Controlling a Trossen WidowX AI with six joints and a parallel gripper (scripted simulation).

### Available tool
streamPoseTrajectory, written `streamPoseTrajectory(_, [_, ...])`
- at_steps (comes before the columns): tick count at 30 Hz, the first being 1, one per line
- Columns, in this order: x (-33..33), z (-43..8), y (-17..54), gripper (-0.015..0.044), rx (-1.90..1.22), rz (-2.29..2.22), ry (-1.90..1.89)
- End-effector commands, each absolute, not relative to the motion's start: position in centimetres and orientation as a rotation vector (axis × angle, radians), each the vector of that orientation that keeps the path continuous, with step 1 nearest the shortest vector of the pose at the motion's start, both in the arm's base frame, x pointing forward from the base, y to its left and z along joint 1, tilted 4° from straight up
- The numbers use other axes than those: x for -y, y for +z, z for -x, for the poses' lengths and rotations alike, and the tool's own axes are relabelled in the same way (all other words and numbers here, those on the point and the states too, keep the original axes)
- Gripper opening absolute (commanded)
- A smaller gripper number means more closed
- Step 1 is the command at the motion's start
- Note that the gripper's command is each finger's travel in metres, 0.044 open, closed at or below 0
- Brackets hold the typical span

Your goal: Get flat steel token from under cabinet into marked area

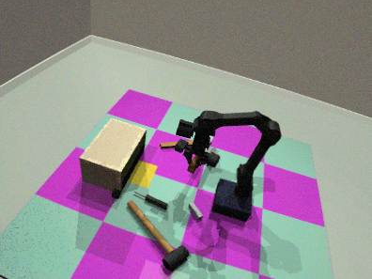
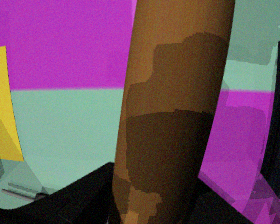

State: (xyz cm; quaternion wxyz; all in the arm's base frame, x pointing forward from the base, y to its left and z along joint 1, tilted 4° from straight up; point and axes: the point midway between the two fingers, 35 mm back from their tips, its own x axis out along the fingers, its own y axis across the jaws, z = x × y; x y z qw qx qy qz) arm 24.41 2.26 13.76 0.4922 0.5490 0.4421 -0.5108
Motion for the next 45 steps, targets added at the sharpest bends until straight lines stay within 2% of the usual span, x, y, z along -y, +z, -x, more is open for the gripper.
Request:
streamPoseTrajectory(1, [-1.6,-24.3,13.8,0.0,-1.071,-1.323,-1.239])
streamPoseTrajectory(45, [2.2,-24.0,13.9,0.0,-1.085,-1.301,-1.217])
